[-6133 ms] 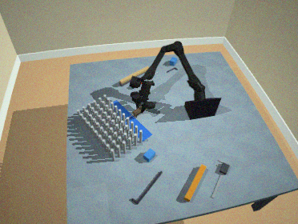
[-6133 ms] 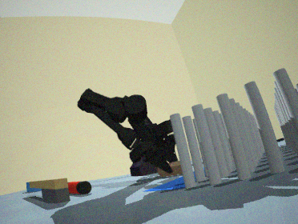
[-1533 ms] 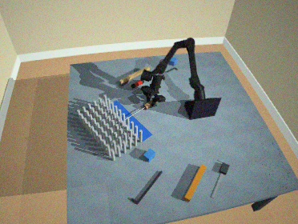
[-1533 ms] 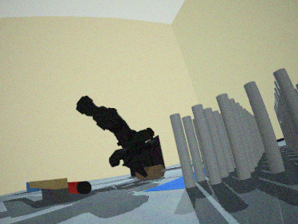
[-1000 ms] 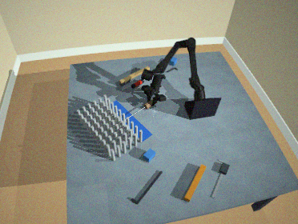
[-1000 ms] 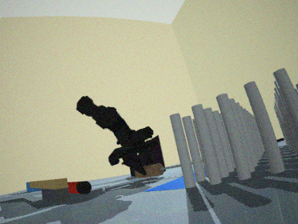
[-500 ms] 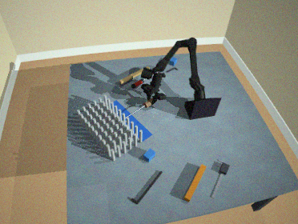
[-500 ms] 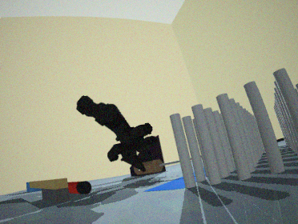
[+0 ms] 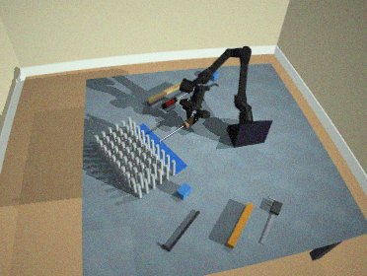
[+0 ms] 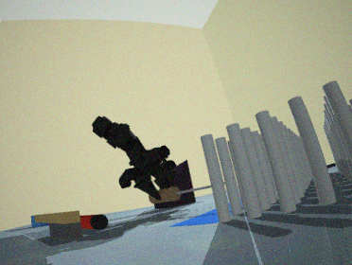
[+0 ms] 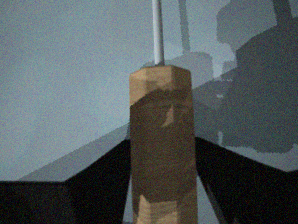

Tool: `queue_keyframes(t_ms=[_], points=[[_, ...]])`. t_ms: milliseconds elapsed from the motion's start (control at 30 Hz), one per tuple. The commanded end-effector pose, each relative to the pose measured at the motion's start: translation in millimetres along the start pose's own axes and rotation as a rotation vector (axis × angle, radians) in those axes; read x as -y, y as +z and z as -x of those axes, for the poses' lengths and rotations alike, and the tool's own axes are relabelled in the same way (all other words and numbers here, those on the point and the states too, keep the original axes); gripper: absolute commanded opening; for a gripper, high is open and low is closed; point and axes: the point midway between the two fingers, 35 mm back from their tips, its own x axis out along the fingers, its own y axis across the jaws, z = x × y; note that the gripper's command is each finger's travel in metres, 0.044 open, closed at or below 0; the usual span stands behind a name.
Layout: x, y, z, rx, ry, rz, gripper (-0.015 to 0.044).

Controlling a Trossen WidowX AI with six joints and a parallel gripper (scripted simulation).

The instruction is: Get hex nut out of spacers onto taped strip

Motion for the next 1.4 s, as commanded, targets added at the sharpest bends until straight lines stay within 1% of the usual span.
queue_keyframes(t_ms=[0,400,767,800,933,1367], points=[[-1,7,9,0.01,0.005,0.001,0.0],[-6,39,60,0.011,0.014,-0.007,0.0],[-15,56,112,0.013,0.005,-0.005,0.0],[-14,53,99,0.007,0.013,-0.001,0.0],[-17,63,98,0.012,0.022,0.007,0.0],[-50,123,89,0.03,0.075,0.072,0.0]])
